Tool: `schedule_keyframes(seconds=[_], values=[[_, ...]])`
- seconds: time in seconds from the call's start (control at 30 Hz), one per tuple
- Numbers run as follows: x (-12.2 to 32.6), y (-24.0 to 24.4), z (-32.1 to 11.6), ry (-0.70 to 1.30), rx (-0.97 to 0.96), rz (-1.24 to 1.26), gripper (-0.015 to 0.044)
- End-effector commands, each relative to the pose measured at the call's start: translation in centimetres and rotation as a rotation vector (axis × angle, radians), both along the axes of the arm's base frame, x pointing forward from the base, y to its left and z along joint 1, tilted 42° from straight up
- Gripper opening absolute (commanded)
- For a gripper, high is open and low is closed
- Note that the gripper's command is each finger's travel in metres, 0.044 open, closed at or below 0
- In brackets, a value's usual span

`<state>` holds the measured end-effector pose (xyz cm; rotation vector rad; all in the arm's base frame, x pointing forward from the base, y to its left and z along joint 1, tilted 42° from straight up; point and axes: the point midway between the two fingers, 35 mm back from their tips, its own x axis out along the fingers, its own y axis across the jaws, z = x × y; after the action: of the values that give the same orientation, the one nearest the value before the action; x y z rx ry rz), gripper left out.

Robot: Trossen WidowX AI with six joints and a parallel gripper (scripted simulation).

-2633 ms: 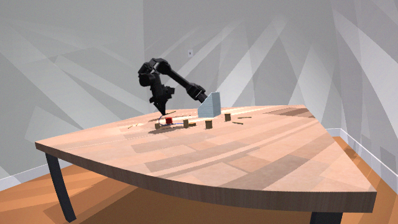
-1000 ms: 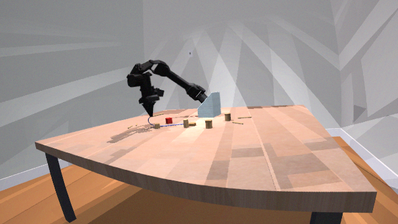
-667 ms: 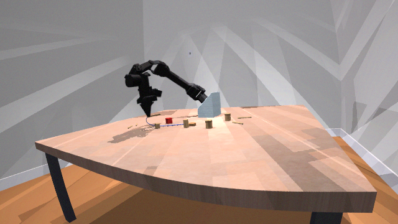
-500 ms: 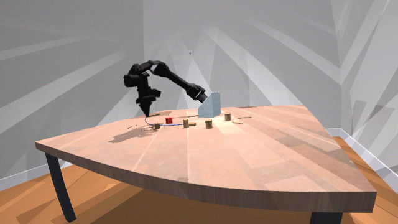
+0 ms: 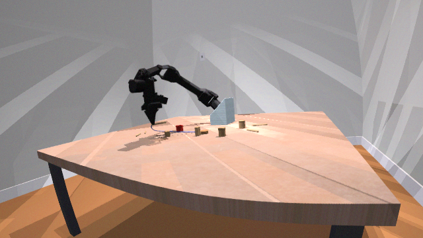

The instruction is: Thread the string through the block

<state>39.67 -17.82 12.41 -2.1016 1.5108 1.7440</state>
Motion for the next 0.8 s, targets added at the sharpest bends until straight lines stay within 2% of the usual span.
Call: schedule_keyframes(seconds=[0.0, 0.77], values=[[0.0, -0.6, 0.4, 0.005, -0.013, 0.001, 0.0], [0.0, -2.2, 1.4, -0.002, -0.041, 0.012, 0.0]])
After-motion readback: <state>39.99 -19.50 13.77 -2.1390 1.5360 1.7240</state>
